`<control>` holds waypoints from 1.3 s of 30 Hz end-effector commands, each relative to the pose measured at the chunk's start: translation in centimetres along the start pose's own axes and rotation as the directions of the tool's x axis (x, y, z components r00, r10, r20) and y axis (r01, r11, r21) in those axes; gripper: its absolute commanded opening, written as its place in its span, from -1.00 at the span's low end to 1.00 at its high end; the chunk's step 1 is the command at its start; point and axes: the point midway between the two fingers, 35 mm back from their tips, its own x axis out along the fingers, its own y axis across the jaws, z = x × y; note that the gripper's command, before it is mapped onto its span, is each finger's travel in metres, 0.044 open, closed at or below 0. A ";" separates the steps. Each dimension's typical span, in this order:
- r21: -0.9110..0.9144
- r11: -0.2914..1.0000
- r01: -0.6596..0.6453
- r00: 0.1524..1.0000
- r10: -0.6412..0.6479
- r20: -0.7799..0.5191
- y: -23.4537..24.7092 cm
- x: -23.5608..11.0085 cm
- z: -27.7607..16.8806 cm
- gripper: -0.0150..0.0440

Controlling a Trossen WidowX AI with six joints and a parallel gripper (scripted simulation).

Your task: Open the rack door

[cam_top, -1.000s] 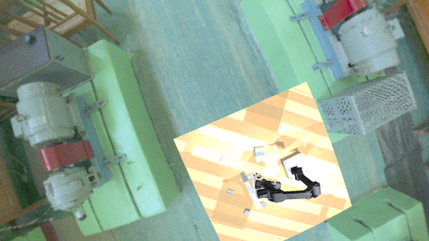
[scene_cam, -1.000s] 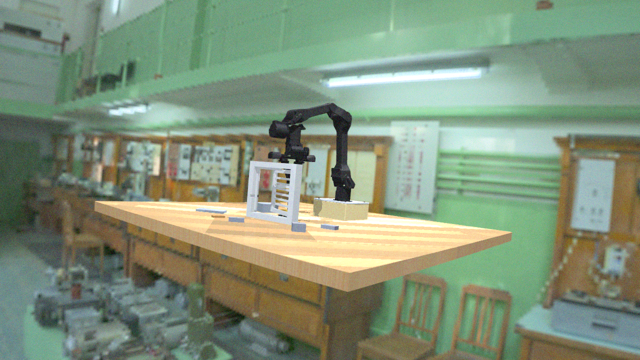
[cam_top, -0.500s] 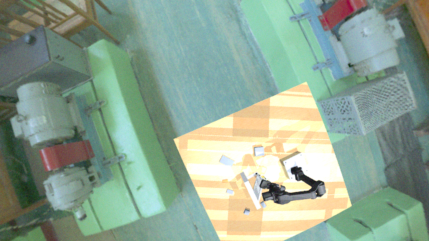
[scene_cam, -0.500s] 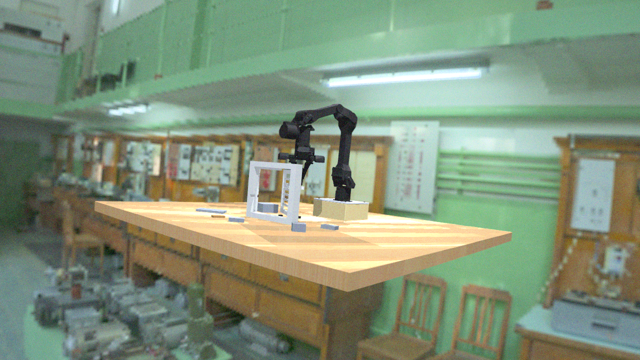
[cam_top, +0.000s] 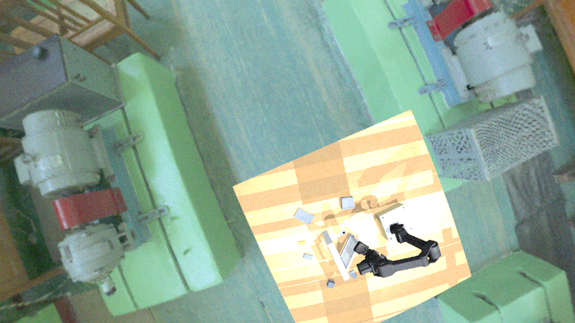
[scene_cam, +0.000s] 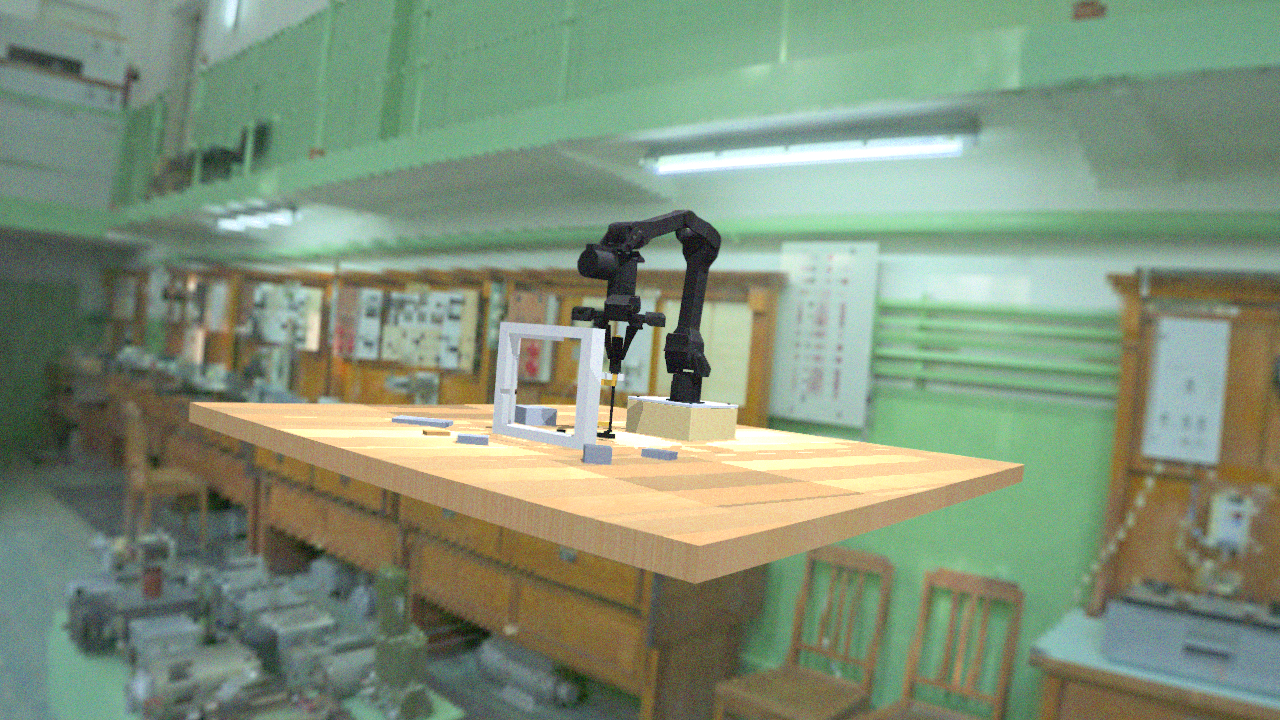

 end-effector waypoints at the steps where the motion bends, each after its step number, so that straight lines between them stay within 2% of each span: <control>1: 0.064 0.998 0.003 1.000 -0.003 0.007 0.6 0.0 0.2 -0.45; 39: 0.508 0.861 -0.008 1.000 0.004 0.010 7.7 0.0 3.4 -0.45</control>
